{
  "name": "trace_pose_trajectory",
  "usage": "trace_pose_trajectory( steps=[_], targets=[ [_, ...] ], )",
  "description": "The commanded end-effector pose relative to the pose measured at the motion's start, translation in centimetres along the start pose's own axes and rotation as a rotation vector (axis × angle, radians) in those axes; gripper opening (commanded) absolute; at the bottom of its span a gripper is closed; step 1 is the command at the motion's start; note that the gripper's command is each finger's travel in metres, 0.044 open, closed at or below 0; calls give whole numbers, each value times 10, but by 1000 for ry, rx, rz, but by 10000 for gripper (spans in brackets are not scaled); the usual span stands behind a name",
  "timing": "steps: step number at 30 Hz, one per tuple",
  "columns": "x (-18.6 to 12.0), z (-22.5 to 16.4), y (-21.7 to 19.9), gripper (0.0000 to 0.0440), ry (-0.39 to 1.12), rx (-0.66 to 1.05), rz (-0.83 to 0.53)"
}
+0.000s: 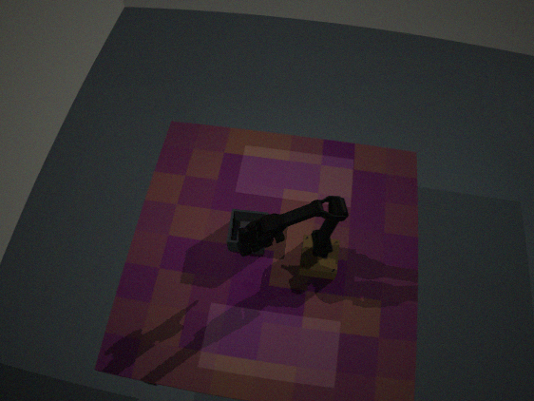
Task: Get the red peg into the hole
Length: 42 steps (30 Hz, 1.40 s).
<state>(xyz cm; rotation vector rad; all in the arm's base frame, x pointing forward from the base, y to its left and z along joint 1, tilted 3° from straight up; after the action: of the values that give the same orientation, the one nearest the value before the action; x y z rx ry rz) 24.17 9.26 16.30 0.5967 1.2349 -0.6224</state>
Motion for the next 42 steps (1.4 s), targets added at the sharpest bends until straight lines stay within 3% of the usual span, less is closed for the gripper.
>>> trace_pose_trajectory(
  steps=[1, 22, 36, 38, 42],
  targets=[
    [0, 16, 1, 0, -15, 13, -4],
    [28, 89, -11, 5, -26, 146, -14],
    [65, 109, -17, 17, 32, 177, -46],
    [72, 110, -18, 42, 41, 172, -56],
    [83, 111, -20, 138, 56, 152, -75]
  ],
)
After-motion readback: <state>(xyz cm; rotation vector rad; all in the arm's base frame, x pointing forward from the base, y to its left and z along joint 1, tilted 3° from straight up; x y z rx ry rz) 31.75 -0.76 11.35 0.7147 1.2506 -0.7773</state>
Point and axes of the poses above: the point midway between the two fingers, 35 mm back from their tips, its own x axis out along the fingers, its own y axis across the jaws, z = x × y, the point moved 8 cm from there along -x, back along the fingers, and after that the axes turned 3 degrees about -x, right-handed, at the moved point
